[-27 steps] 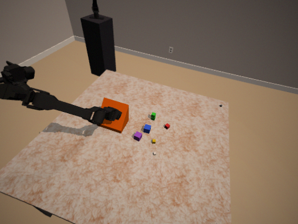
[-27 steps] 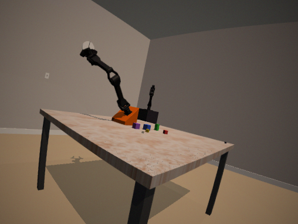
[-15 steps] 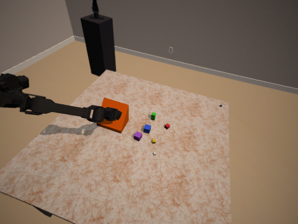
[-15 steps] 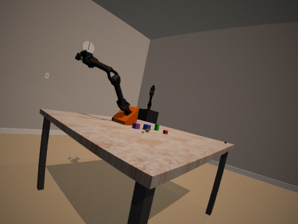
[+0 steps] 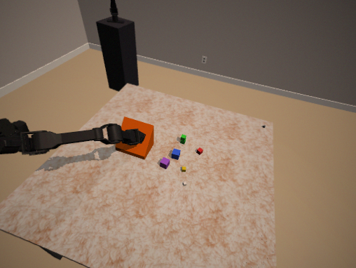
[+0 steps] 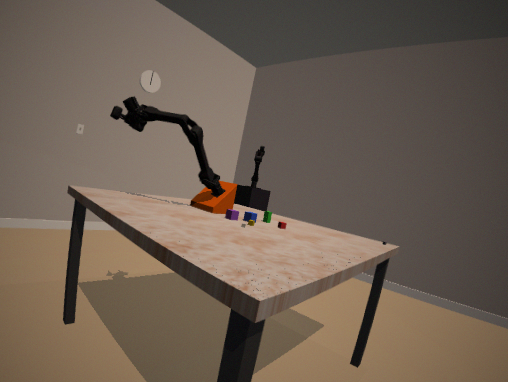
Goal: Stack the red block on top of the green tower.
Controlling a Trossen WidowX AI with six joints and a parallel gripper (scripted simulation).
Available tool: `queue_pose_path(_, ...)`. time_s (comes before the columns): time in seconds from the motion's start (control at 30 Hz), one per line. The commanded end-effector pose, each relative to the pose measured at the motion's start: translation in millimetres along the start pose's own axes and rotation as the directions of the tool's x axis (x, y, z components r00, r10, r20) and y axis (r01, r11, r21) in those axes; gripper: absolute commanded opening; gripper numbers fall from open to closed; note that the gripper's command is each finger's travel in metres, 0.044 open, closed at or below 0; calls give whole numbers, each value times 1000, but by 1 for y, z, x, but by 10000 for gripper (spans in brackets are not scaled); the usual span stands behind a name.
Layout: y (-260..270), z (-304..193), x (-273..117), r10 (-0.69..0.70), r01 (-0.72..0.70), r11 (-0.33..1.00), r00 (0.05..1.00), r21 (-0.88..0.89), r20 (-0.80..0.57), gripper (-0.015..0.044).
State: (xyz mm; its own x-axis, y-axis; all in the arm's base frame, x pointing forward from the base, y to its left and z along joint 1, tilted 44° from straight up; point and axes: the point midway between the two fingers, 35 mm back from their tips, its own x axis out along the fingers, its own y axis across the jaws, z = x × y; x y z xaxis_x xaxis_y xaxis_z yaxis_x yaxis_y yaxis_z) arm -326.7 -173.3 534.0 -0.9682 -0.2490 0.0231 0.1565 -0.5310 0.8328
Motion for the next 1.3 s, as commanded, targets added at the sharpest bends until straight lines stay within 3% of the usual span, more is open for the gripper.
queue_pose_path(0.0,10,-33,-2,26,-26,1000,996,1,-88,440)
queue_pose_path(0.6,72,-191,-75,189,-199,979,847,34,-496,440)
queue_pose_path(1.27,109,-323,-245,288,-374,922,479,105,-829,440)
